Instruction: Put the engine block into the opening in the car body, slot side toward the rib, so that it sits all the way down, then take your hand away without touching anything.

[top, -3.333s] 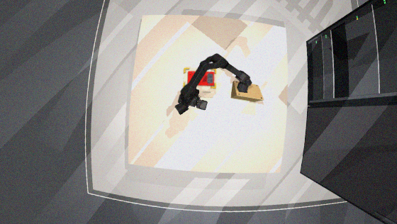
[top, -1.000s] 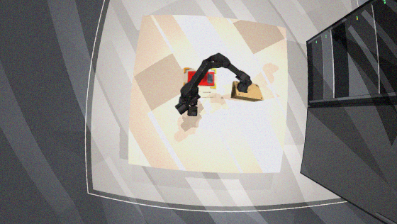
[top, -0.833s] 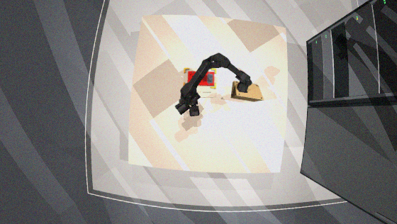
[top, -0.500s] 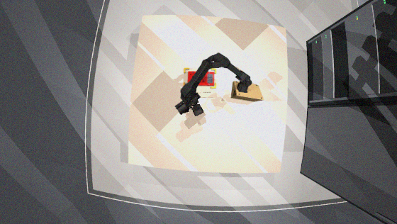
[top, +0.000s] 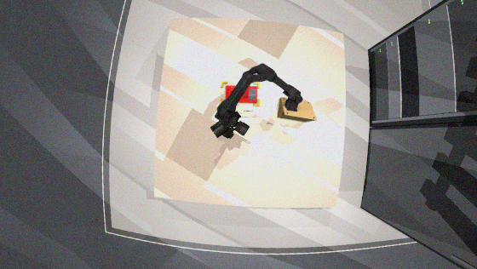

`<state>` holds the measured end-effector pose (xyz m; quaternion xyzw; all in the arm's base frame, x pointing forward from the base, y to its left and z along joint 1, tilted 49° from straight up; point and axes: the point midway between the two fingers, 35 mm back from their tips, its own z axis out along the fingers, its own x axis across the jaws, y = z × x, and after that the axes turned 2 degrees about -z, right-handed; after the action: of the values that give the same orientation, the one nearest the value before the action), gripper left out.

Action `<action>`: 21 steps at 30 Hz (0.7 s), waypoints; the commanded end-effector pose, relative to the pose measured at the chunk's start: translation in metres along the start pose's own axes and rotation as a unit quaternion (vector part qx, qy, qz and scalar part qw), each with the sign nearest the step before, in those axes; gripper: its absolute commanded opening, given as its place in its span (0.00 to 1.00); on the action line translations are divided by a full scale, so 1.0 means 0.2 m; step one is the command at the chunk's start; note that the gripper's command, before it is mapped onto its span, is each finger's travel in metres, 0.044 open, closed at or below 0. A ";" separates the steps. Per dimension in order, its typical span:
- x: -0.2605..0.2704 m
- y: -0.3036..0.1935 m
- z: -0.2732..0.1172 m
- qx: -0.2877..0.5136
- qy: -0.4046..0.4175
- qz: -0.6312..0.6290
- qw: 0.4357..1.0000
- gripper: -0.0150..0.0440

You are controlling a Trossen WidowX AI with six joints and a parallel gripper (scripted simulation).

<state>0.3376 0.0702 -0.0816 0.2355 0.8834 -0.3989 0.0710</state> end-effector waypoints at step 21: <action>0.00 0.00 0.15 0.002 -0.002 -0.143 0.990 0.25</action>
<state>0.3383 0.0531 -0.0967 0.1110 0.9080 -0.4037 0.0175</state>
